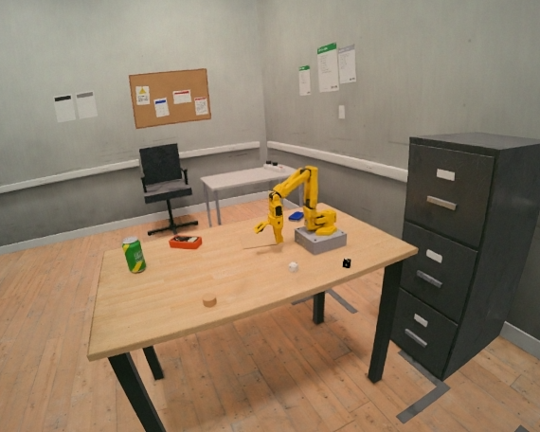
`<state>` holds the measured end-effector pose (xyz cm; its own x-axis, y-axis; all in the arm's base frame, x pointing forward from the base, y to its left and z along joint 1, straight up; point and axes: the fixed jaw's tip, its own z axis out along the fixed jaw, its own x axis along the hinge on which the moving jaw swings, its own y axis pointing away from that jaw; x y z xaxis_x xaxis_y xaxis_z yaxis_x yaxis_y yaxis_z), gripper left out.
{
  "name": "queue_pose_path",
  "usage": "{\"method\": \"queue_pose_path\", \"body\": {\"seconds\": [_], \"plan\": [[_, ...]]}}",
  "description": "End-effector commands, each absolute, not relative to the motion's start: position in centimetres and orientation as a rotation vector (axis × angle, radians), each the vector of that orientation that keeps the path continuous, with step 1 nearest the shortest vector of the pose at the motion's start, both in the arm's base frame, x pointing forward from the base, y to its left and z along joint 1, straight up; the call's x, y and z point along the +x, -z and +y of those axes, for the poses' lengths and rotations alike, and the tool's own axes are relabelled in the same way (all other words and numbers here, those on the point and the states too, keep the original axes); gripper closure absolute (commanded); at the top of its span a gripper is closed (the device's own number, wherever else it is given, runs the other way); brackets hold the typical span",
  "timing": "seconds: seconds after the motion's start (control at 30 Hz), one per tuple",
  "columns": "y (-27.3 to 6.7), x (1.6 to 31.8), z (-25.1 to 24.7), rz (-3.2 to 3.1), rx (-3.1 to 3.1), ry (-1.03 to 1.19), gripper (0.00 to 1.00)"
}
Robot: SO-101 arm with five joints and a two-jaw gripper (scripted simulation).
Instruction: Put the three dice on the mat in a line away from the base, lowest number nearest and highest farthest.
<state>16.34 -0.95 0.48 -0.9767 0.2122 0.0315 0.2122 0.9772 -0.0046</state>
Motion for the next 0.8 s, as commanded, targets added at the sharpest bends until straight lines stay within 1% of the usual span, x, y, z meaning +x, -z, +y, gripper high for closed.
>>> {"method": "queue_pose_path", "body": {"seconds": [0.0,0.4,0.77], "plan": [[-0.9,16.7,-1.0,-3.116,-0.334,0.0,1.0],[-1.0,16.9,-1.1,-3.116,-0.343,0.0,1.0],[-1.4,18.5,-2.5,-3.109,-0.436,0.0,1.0]]}}
